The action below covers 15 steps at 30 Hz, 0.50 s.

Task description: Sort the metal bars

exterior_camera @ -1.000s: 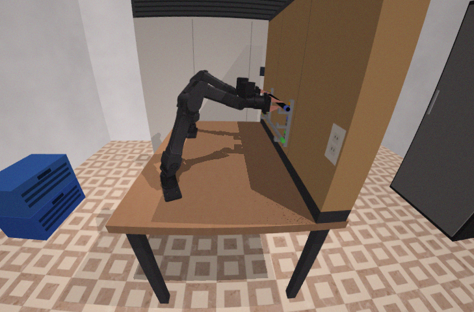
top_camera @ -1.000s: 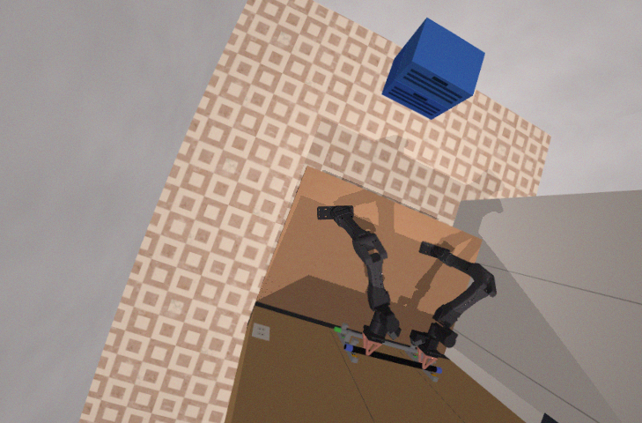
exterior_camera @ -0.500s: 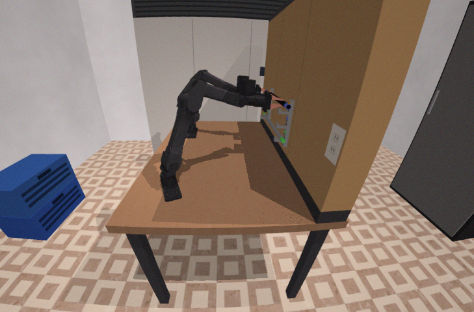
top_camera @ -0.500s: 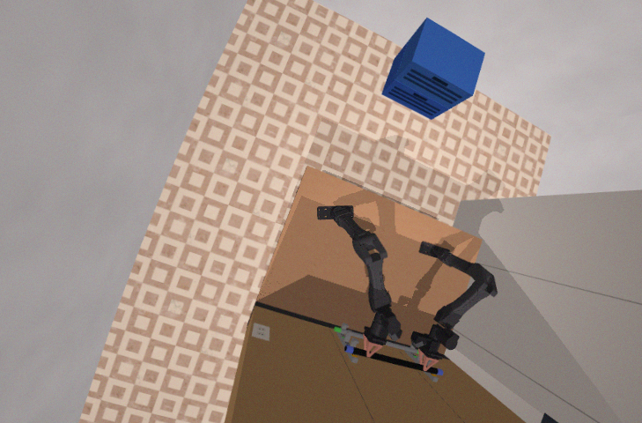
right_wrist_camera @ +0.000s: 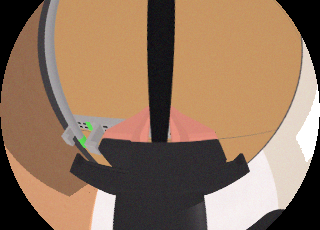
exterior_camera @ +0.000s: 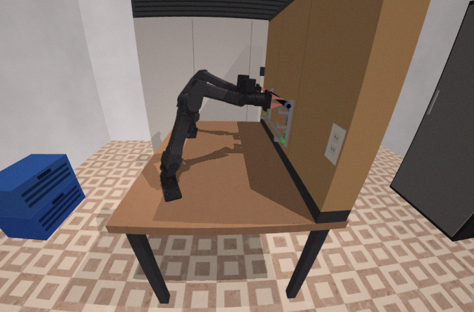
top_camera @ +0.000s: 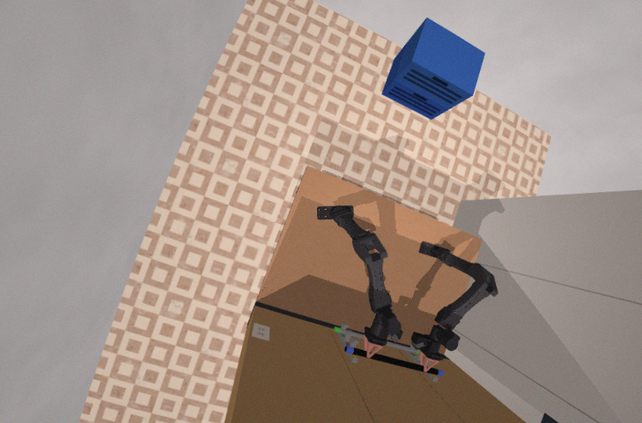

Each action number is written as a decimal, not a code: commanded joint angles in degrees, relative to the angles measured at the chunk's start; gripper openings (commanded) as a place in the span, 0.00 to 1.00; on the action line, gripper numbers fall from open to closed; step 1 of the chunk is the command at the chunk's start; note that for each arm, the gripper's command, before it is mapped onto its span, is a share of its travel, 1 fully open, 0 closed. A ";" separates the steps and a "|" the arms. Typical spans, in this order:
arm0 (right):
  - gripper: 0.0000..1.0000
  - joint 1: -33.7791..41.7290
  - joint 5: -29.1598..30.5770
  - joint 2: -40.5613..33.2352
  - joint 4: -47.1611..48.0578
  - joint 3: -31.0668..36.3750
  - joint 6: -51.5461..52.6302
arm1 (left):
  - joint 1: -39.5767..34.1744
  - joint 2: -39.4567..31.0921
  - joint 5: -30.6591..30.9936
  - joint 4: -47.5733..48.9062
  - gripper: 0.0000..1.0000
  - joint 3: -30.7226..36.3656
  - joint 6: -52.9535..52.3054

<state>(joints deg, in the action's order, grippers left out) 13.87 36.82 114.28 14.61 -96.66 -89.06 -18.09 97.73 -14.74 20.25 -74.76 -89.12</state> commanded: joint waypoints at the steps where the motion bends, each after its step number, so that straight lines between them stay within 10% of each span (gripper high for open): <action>1: 0.00 -0.13 -0.42 -0.75 0.26 -1.95 -0.89 | 0.61 -1.83 0.57 -1.20 0.00 -2.21 -0.90; 15: 0.00 -0.06 -0.33 -0.90 0.12 -1.93 -0.88 | 0.58 -2.05 0.54 -1.84 0.00 -2.61 -0.90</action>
<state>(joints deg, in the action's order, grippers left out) 13.87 36.86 114.28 14.31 -96.90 -88.92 -18.09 97.73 -14.74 19.38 -75.37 -89.12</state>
